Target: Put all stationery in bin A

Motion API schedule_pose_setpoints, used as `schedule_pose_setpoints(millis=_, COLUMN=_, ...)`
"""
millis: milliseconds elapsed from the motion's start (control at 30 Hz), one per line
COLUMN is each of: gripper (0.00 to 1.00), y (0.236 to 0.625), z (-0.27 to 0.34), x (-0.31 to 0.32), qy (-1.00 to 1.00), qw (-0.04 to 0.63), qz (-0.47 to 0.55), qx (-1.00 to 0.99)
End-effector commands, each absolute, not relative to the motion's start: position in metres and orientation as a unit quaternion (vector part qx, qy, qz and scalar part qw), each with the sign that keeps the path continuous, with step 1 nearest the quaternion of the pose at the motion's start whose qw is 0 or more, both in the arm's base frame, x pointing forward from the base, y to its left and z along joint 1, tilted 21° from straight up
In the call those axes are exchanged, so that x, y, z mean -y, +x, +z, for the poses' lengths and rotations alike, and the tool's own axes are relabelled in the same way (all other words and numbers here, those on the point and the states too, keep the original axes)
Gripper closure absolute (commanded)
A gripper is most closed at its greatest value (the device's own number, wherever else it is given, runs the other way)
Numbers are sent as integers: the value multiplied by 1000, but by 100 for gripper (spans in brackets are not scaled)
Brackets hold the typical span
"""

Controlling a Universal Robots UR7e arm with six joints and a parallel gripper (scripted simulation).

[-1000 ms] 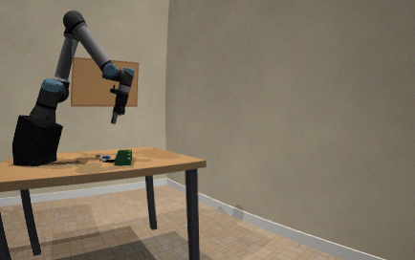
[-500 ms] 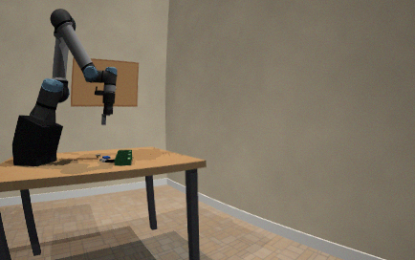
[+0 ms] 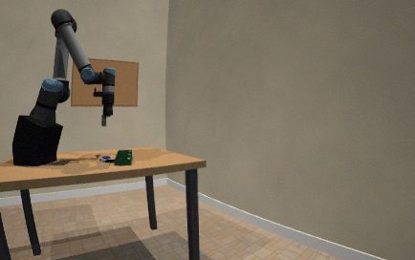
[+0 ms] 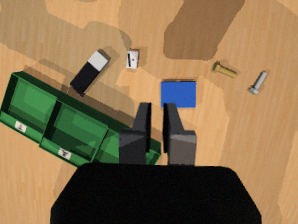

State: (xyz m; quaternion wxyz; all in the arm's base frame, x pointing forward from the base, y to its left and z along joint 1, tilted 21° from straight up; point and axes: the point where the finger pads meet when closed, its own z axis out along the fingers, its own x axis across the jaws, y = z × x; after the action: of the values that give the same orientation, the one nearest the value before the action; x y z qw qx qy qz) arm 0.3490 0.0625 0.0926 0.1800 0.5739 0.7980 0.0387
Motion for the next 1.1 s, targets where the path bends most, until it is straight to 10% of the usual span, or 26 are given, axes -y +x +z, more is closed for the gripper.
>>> schedule_pose_setpoints(millis=0, gripper=69, y=366, z=86, x=-39, qy=522, qw=182, qz=31, qx=-833)
schedule_pose_setpoints(millis=1067, gripper=69, y=484, z=44, x=133, qy=87, qw=171, qz=-71, qx=-979)
